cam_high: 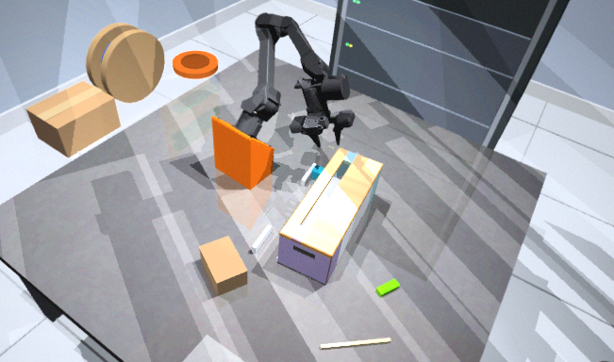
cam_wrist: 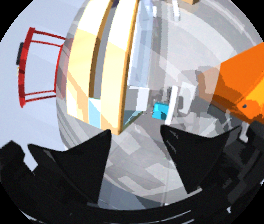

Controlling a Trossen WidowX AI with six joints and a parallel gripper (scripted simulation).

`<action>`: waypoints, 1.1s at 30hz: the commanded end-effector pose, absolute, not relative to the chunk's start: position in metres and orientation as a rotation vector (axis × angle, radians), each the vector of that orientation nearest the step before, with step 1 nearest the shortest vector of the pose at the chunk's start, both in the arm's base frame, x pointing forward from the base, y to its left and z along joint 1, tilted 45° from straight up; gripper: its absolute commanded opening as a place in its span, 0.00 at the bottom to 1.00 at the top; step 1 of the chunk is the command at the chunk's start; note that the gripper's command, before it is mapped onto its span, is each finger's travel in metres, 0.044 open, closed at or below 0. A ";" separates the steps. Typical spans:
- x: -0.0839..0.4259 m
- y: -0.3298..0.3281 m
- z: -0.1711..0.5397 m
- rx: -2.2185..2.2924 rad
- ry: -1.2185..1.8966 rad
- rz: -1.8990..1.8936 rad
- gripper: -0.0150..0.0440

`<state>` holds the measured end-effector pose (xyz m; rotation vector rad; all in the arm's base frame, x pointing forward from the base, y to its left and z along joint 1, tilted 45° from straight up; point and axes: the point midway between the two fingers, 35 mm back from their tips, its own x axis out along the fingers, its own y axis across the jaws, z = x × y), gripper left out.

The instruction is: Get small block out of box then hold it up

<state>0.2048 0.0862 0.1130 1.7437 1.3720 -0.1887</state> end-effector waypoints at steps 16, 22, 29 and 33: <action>0.197 0.109 0.081 0.174 0.893 0.831 0.74; 0.195 0.116 0.079 -0.139 0.718 0.988 0.74; 0.194 0.122 0.076 -0.498 0.494 1.128 0.74; 0.194 0.123 0.074 -0.697 0.366 1.186 0.74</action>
